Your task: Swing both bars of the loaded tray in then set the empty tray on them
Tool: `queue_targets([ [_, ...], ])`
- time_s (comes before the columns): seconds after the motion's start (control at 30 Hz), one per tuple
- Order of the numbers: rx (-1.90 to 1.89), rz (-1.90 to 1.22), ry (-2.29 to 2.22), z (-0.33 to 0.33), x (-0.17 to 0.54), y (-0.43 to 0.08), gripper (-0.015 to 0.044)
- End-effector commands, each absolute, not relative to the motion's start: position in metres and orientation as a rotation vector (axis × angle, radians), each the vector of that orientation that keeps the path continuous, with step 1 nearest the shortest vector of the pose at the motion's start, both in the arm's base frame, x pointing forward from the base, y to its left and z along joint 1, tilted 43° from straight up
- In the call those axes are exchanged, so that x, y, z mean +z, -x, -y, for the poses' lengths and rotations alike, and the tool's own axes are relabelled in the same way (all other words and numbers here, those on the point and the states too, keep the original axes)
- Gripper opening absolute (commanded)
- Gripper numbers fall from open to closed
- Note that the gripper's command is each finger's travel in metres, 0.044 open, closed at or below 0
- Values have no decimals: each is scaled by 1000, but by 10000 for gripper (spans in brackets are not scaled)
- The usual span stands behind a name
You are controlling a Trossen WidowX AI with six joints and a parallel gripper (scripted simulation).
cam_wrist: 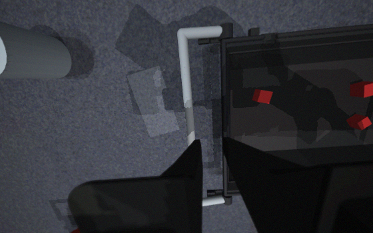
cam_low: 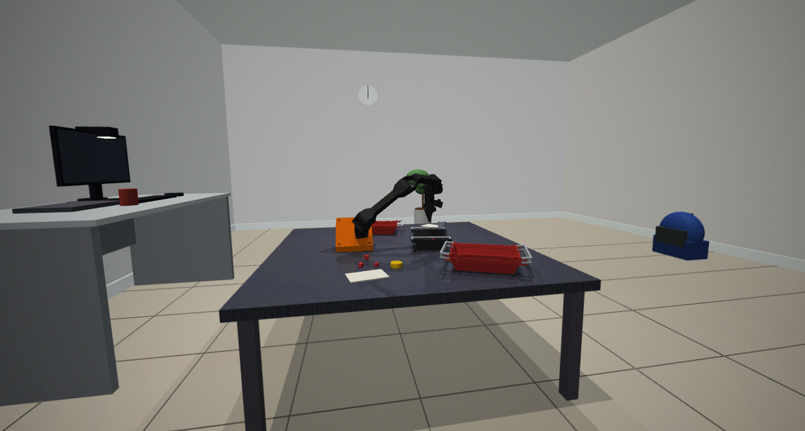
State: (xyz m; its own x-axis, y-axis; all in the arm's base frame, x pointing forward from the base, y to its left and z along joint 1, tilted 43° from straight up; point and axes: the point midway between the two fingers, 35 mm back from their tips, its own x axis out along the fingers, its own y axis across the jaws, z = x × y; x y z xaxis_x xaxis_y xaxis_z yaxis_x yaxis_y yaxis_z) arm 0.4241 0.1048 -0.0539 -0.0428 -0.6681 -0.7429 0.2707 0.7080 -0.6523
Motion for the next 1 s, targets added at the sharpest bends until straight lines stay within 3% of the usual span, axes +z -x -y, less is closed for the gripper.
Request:
queue_targets([
  [0.0,-800,-1431,350,-114,-71,-421,85],
  [0.97,-801,-1430,352,-74,-115,-418,85],
])
